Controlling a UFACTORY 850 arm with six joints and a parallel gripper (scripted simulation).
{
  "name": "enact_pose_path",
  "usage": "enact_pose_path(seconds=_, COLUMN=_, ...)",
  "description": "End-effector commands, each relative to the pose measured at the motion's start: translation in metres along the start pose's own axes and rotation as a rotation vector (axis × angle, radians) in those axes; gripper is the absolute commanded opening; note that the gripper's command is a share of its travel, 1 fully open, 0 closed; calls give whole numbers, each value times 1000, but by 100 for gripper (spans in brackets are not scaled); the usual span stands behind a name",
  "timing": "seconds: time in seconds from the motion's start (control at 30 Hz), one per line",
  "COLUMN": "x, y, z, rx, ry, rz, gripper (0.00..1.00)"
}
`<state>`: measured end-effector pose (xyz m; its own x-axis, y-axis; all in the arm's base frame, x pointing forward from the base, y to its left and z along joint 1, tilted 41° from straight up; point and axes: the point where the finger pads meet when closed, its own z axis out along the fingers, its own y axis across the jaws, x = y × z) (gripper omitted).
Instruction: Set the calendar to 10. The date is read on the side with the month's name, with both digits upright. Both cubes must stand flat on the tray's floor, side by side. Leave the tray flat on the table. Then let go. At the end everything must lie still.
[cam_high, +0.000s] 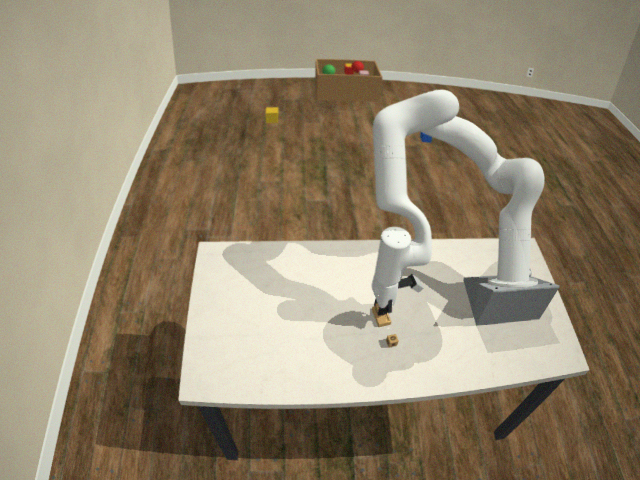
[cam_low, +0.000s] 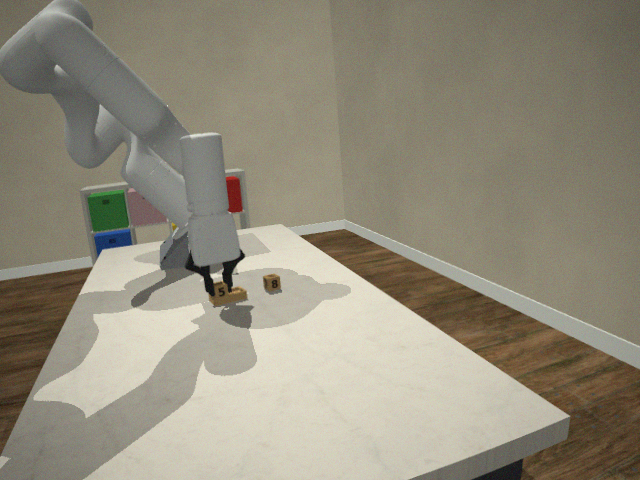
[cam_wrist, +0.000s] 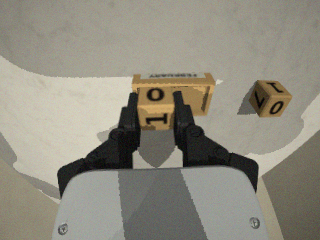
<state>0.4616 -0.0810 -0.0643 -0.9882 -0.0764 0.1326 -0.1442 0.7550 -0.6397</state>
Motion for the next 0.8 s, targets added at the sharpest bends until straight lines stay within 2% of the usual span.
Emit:
enact_pose_path(seconds=0.0, x=-1, y=0, z=-1, rx=0, ry=-1, rz=0, gripper=27)
enact_pose_path(seconds=0.07, x=-1, y=0, z=-1, rx=0, ry=-1, rz=0, gripper=27)
enact_pose_path(seconds=0.1, x=-1, y=0, z=-1, rx=0, ry=-1, rz=0, gripper=31)
enact_pose_path(seconds=0.17, x=-1, y=0, z=-1, rx=0, ry=-1, rz=0, gripper=31)
enact_pose_path(seconds=0.2, x=-1, y=0, z=-1, rx=0, ry=-1, rz=0, gripper=35)
enact_pose_path(seconds=0.27, x=-1, y=0, z=-1, rx=0, ry=-1, rz=0, gripper=35)
enact_pose_path(seconds=0.3, x=-1, y=0, z=-1, rx=0, ry=-1, rz=0, gripper=39)
enact_pose_path(seconds=0.37, x=-1, y=0, z=-1, rx=0, ry=-1, rz=0, gripper=39)
enact_pose_path(seconds=0.4, x=-1, y=0, z=-1, rx=0, ry=-1, rz=0, gripper=43)
enact_pose_path(seconds=0.53, x=-1, y=0, z=-1, rx=0, ry=-1, rz=0, gripper=43)
enact_pose_path(seconds=0.57, x=-1, y=0, z=-1, rx=0, ry=-1, rz=0, gripper=47)
enact_pose_path(seconds=0.77, x=-1, y=0, z=-1, rx=0, ry=-1, rz=0, gripper=47)
